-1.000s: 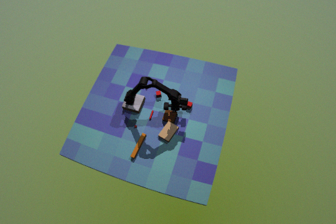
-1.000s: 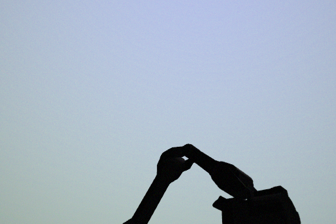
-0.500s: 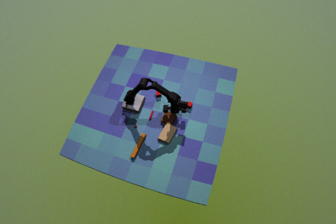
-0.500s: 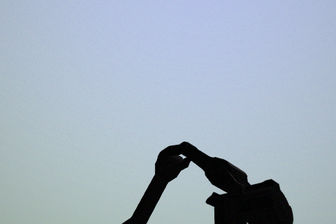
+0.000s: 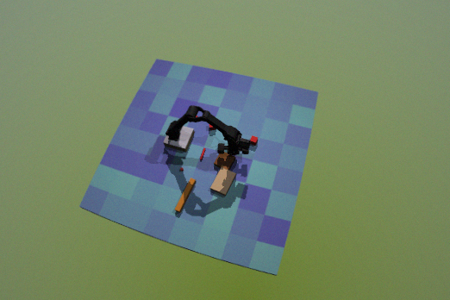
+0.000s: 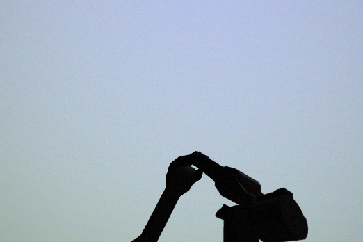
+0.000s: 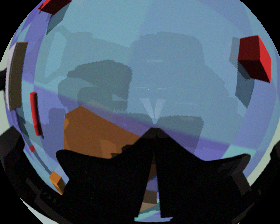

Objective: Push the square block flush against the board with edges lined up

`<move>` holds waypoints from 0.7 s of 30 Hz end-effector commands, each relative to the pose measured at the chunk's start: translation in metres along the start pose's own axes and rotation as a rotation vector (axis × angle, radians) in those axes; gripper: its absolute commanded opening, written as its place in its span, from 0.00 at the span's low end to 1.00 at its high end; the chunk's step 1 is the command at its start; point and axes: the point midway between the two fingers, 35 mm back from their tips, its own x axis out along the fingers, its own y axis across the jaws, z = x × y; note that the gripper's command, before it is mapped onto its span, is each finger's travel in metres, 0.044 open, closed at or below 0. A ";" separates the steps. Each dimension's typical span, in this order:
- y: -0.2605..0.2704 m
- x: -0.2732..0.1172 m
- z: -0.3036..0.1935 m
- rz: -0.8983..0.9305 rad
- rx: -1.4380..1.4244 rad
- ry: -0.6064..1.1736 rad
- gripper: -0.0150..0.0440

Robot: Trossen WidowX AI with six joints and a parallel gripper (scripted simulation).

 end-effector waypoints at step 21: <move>-0.001 0.003 0.033 0.010 0.001 0.005 0.25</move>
